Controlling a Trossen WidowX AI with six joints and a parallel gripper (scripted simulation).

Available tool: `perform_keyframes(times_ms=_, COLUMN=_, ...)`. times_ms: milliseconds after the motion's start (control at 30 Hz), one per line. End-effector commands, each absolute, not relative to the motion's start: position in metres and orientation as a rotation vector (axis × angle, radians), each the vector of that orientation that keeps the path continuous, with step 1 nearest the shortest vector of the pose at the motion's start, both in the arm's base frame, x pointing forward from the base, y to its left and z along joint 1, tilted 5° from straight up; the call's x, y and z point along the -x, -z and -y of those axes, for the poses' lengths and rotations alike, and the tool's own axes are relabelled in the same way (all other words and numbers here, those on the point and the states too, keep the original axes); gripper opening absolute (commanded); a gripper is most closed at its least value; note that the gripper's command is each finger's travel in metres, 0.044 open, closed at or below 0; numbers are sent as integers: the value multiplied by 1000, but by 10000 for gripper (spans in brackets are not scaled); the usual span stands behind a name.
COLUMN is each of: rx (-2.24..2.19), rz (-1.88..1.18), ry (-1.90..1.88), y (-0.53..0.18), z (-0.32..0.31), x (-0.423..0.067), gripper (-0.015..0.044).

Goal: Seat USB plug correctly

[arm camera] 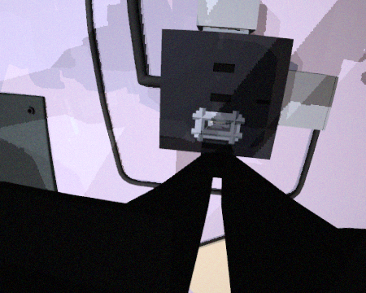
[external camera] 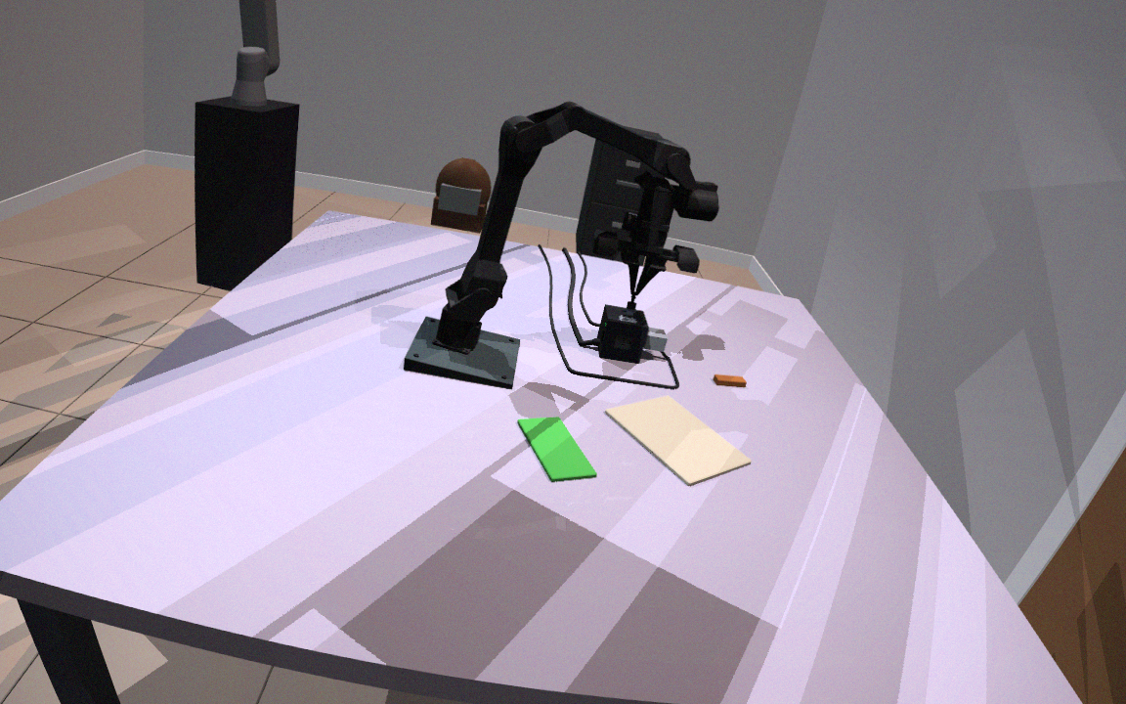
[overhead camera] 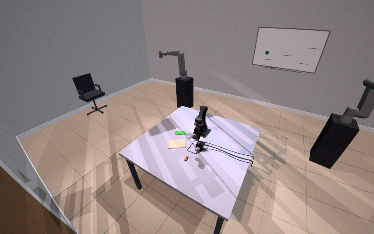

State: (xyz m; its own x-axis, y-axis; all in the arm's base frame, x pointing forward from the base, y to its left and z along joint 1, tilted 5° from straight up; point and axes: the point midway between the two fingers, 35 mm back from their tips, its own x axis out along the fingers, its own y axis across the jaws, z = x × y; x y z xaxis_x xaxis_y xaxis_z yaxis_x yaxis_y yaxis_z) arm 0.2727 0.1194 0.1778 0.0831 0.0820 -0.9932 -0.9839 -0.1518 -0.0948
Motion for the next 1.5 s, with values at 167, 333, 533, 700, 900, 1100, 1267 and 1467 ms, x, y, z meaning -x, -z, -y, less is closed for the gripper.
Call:
perform_keyframes(times_ms=167, rx=1301, rz=-996, ry=-1299, y=-177, z=-121, x=-273, gripper=0)
perform_keyframes(times_ms=333, rx=1299, rz=-992, ry=-1302, y=-177, z=-121, x=-273, gripper=0)
perform_keyframes(times_ms=533, rx=1297, rz=-988, ry=-1305, y=-176, z=-122, x=-273, gripper=0)
perform_keyframes(times_ms=700, rx=1295, rz=-985, ry=-1308, y=-175, z=-122, x=-273, gripper=0)
perform_keyframes(times_ms=900, rx=1293, rz=-981, ry=-1312, y=-175, z=-123, x=-273, gripper=0)
perform_keyframes(times_ms=1100, rx=1291, rz=-977, ry=-1315, y=-174, z=-123, x=-273, gripper=0)
perform_keyframes(times_ms=1267, rx=1289, rz=-974, ry=-1318, y=-173, z=-124, x=-273, gripper=0)
perform_keyframes(times_ms=1467, rx=1286, rz=-969, ry=-1321, y=-173, z=-124, x=-273, gripper=0)
